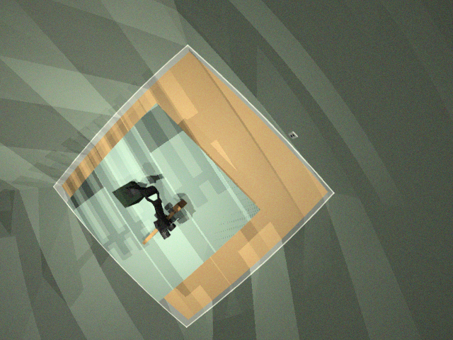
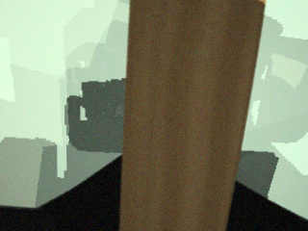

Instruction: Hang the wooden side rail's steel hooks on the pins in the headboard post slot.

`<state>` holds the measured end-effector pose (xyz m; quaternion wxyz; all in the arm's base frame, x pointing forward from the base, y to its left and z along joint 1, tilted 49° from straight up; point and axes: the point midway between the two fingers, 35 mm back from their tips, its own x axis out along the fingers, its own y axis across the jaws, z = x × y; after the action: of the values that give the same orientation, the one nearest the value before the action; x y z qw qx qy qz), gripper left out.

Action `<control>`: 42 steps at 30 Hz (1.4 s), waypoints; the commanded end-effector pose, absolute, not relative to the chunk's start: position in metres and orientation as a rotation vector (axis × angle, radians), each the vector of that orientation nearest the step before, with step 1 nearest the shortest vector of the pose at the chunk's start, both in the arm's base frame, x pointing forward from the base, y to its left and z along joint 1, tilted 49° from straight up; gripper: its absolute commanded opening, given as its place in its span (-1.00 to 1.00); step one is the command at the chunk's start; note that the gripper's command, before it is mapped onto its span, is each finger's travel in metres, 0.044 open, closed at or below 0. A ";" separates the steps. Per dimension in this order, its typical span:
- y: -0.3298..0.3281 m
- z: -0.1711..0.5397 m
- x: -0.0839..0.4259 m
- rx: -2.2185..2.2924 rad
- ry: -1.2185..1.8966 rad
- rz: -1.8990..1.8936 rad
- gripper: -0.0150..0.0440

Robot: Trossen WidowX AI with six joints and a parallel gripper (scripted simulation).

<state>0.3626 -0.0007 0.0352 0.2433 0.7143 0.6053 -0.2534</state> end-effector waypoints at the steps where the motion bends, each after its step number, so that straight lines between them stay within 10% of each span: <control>1: -0.006 0.038 0.365 1.962 1.632 -0.693 -0.49; 42: -0.003 0.041 0.365 1.962 1.632 -0.693 -0.49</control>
<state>0.3627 0.0020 0.0380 0.2442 0.7141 0.6052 -0.2531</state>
